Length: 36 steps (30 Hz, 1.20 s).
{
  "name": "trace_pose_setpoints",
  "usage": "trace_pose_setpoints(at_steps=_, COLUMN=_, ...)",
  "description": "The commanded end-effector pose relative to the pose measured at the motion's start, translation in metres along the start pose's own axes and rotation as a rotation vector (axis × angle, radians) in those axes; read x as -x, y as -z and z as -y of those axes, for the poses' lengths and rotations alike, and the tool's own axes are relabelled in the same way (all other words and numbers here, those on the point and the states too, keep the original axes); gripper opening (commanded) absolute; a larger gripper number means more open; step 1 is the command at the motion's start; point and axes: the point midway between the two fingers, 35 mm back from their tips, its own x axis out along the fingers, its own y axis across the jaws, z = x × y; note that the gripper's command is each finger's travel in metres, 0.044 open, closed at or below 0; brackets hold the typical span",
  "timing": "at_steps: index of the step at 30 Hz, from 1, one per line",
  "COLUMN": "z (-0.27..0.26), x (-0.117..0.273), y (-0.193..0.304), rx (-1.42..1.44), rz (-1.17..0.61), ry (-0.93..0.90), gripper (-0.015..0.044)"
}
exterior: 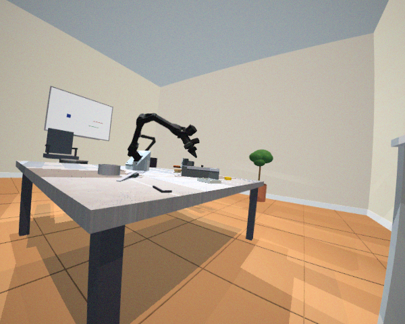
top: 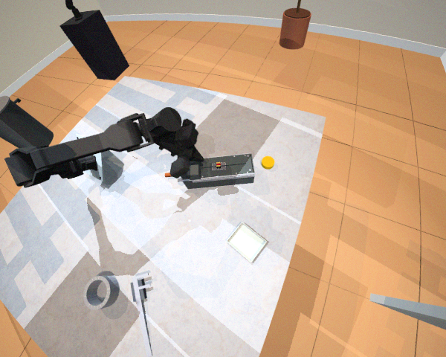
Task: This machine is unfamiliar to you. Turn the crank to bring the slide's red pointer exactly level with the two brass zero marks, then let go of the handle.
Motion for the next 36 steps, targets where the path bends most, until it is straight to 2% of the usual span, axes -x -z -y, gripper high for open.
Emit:
trace_pose_setpoints(at_steps=1, z=0.0000, x=0.0000, y=0.0000, rx=0.000, rz=0.000, ry=0.000, gripper=0.0000)
trace_pose_setpoints(at_steps=6, z=0.0000, x=0.0000, y=0.0000, rx=0.000, rz=0.000, ry=0.000, gripper=0.0000)
trace_pose_setpoints(at_steps=23, z=0.0000, x=0.0000, y=0.0000, rx=0.000, rz=0.000, ry=0.000, gripper=0.0440)
trace_pose_setpoints(at_steps=24, z=0.0000, x=0.0000, y=0.0000, rx=0.000, rz=0.000, ry=0.000, gripper=0.0440)
trace_pose_setpoints(at_steps=36, z=0.0000, x=0.0000, y=0.0000, rx=0.000, rz=0.000, ry=0.000, gripper=0.0125)
